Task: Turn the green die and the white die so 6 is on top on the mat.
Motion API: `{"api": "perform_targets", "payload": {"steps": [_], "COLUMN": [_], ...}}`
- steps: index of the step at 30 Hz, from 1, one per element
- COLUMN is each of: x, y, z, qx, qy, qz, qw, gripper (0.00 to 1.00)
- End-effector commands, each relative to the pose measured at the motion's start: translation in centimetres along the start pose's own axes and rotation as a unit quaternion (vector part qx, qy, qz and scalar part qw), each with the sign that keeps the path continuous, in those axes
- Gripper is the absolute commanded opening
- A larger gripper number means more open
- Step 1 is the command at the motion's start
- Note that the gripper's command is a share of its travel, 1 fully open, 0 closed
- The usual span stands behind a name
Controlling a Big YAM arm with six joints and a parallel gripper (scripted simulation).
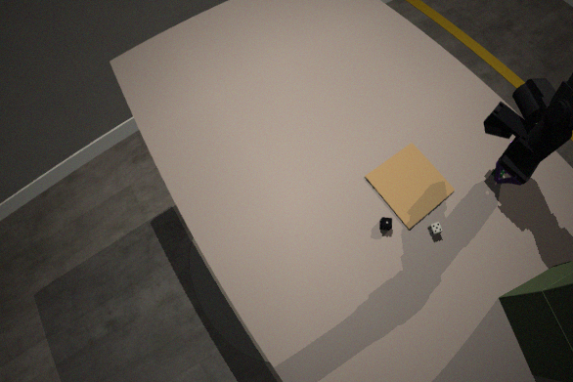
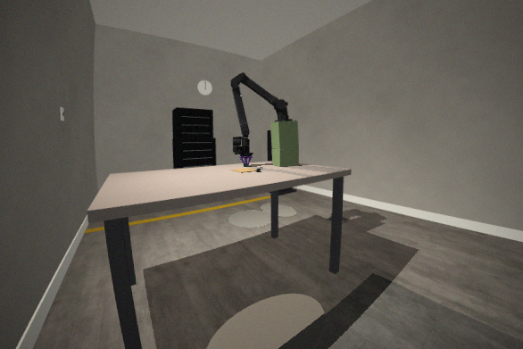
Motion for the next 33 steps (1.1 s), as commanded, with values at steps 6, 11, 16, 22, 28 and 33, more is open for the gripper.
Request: {"api": "perform_targets", "payload": {"steps": [6, 11, 16, 22, 28, 33], "x": [-0.17, -0.17, -0.17, -0.17, -0.17, -0.17], "y": [-0.29, -0.29, -0.29, -0.29, -0.29, -0.29], "z": [-0.42, -0.42, -0.42, -0.42, -0.42, -0.42], "qx": [-0.002, -0.002, -0.002, -0.001, -0.001, -0.001], "qy": [-0.005, -0.005, -0.005, -0.005, -0.005, -0.005], "qz": [0.001, 0.001, 0.001, 0.001, 0.001, 0.001], "qw": [1.000, 1.000, 1.000, 1.000, 1.000, 1.000], "gripper": [0.33, 0.33, 0.33, 0.14, 0.14, 0.14]}}
Point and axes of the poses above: the point where the finger pads meet when closed, its own y axis back along the fingers, its own x axis across the jaws, z = x × y, the point moved 1 cm from there along y, back along the fingers, and after that the axes turned 7 degrees about y, right-handed, at the moved point
